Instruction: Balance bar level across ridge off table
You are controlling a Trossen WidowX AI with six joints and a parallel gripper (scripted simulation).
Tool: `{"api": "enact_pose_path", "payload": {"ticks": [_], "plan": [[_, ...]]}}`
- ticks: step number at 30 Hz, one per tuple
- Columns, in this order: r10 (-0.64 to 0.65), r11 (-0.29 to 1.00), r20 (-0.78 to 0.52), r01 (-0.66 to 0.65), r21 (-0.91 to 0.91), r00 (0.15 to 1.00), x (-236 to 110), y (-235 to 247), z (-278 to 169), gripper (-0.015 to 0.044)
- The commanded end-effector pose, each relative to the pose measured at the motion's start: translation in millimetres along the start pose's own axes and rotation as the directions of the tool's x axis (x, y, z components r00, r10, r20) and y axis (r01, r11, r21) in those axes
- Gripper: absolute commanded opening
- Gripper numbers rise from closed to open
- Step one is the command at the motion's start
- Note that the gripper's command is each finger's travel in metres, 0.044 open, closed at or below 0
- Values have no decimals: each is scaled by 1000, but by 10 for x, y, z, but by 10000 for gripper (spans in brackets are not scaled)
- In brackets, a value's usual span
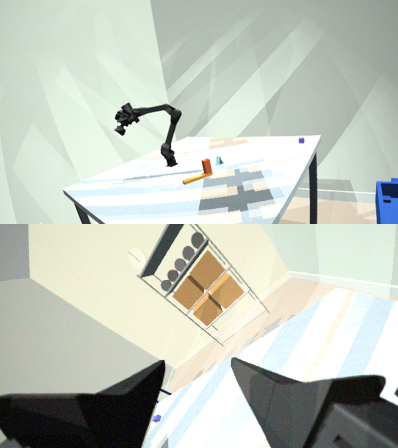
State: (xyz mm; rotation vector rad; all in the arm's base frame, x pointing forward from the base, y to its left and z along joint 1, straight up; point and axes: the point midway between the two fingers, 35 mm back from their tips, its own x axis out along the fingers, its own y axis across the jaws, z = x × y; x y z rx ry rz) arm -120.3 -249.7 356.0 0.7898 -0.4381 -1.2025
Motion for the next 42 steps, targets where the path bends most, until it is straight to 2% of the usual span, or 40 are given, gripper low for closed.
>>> {"api": "enact_pose_path", "payload": {"ticks": [1,16,26,42], "plan": [[-22,1000,-22,22,8,1000,120,-32,-45,315],[-12,980,-177,47,196,984,590,66,-259,315],[1,966,-284,73,250,959,861,184,-495,315],[-16,916,-459,197,349,888,1255,394,-918,315]]}}
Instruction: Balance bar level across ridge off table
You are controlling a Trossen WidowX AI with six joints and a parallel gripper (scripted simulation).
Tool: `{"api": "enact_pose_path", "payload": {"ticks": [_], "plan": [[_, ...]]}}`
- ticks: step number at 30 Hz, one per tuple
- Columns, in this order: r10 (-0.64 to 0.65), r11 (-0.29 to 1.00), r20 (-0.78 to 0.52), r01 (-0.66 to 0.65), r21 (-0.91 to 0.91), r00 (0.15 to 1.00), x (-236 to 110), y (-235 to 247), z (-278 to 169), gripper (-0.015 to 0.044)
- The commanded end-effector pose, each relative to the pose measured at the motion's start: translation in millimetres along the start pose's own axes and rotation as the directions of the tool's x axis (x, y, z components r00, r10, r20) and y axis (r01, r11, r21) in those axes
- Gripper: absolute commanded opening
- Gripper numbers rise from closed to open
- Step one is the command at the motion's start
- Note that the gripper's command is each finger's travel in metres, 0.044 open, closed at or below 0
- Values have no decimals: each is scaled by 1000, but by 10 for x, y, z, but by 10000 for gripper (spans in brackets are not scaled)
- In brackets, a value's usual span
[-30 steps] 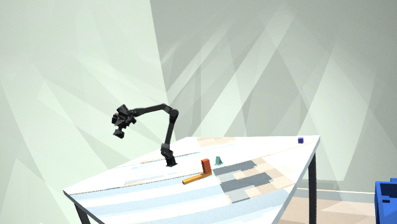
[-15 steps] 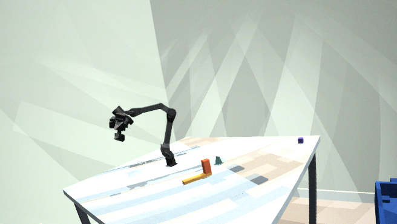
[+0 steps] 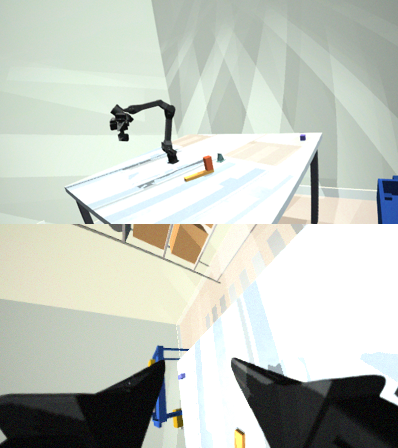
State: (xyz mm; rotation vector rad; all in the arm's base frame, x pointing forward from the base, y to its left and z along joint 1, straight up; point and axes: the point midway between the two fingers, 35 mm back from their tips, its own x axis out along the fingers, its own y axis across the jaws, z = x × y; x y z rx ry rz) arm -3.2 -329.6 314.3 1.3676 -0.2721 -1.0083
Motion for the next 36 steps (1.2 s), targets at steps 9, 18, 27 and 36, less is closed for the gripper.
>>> {"api": "enact_pose_path", "payload": {"ticks": [9,18,27,36], "plan": [[-55,998,-126,56,4,990,333,81,-316,315],[-110,992,-216,120,31,970,562,130,-568,315],[-183,975,-305,213,66,934,791,180,-863,315],[-265,945,-383,317,80,885,979,221,-1192,315]]}}
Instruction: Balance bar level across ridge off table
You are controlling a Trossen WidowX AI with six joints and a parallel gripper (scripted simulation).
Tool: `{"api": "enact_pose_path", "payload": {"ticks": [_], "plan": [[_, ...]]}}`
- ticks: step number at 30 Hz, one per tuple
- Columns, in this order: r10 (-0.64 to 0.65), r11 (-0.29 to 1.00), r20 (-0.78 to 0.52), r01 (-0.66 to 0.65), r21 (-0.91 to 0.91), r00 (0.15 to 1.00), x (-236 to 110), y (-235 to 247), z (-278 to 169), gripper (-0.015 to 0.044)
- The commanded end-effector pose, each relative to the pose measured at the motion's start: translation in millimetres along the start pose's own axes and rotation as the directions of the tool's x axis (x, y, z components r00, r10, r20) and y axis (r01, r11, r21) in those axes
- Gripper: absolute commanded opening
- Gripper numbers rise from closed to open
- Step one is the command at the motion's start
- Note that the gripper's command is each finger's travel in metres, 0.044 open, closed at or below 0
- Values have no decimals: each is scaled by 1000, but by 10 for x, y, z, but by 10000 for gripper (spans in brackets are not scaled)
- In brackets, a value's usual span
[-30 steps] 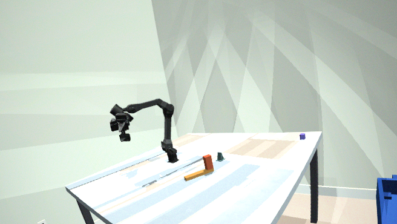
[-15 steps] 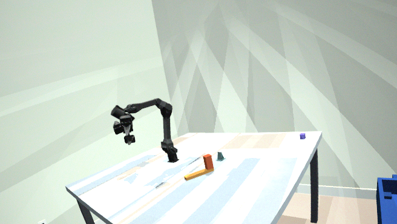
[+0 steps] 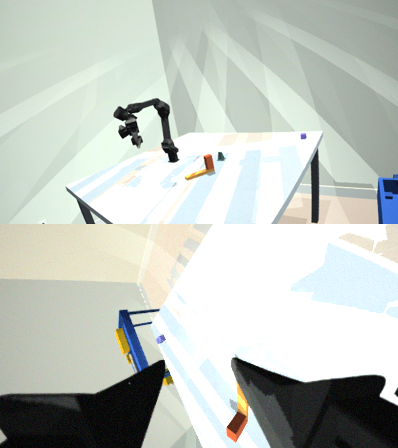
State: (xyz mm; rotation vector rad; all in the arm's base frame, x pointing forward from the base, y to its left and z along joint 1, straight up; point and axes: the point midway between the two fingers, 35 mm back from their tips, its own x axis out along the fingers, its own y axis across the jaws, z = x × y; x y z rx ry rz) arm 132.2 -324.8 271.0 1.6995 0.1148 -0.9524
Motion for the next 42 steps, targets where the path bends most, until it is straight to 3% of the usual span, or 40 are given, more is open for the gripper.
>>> {"api": "enact_pose_path", "payload": {"ticks": [1,25,42], "plan": [[-50,998,-32,51,24,998,128,39,-121,315],[-320,944,-161,328,22,934,717,100,-971,315],[-516,854,-163,520,-21,841,965,23,-1647,315]]}}
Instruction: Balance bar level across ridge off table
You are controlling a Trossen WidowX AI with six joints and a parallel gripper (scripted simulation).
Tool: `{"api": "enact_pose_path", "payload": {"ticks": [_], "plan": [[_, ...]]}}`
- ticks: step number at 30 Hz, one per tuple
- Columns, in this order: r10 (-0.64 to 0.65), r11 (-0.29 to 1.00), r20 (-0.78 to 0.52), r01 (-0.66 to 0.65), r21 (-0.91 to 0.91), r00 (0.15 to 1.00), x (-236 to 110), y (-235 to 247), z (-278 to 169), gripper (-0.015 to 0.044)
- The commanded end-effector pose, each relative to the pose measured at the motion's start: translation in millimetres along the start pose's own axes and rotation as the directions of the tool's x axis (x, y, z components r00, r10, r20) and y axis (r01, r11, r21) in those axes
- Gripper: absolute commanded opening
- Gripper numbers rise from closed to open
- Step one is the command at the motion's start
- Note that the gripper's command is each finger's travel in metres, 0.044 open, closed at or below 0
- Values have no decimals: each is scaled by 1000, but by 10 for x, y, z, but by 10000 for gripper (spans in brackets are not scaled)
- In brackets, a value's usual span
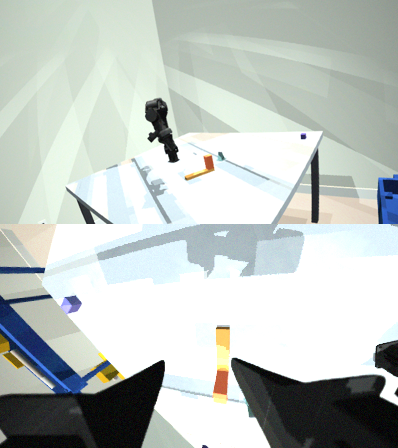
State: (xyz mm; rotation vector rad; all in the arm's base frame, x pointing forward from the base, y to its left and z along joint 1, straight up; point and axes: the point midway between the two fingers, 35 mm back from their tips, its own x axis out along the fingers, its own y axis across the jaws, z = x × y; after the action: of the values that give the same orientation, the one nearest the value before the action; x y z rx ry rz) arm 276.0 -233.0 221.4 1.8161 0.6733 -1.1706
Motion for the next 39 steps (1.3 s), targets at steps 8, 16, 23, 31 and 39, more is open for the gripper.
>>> {"api": "enact_pose_path", "payload": {"ticks": [8,16,23,31,39], "plan": [[-142,990,37,142,-5,989,202,-11,-424,315],[-230,973,83,232,-17,970,321,-62,-726,315],[-294,953,136,300,-30,946,406,-127,-988,315],[-340,934,196,355,-44,920,470,-202,-1228,315],[-340,934,196,354,-44,920,737,-247,-1182,315]]}}
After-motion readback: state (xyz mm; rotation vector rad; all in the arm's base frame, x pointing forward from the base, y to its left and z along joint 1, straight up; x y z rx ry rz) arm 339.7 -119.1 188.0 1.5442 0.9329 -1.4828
